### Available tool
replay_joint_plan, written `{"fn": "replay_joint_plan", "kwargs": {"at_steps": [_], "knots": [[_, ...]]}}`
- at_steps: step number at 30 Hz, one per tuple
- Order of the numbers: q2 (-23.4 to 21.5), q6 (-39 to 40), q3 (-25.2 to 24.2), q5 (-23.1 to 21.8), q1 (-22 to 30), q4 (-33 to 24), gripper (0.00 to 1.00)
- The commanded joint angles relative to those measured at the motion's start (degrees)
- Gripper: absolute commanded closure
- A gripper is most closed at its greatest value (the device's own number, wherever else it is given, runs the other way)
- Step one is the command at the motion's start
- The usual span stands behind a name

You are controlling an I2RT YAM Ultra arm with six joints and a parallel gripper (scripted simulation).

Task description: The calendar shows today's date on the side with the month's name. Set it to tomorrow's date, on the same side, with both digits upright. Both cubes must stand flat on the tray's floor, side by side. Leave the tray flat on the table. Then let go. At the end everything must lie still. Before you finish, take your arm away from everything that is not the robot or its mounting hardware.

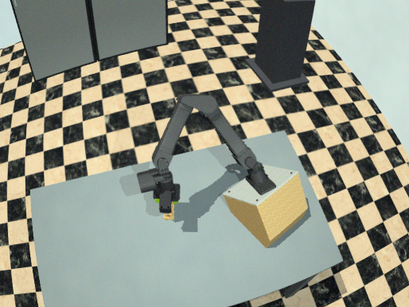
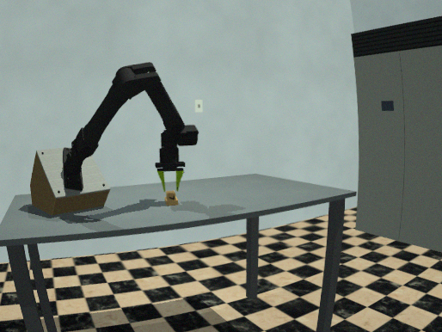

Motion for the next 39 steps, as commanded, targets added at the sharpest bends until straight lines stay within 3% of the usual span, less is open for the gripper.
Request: {"fn": "replay_joint_plan", "kwargs": {"at_steps": [1,35,39], "knots": [[-0.71,0.48,-0.69,-0.65,1.18,0.36,0.55],[0.43,0.65,0.15,-0.63,1.3,0.18,0.55],[-1.05,0.67,0.31,-0.62,1.32,0.14,0.55]]}}
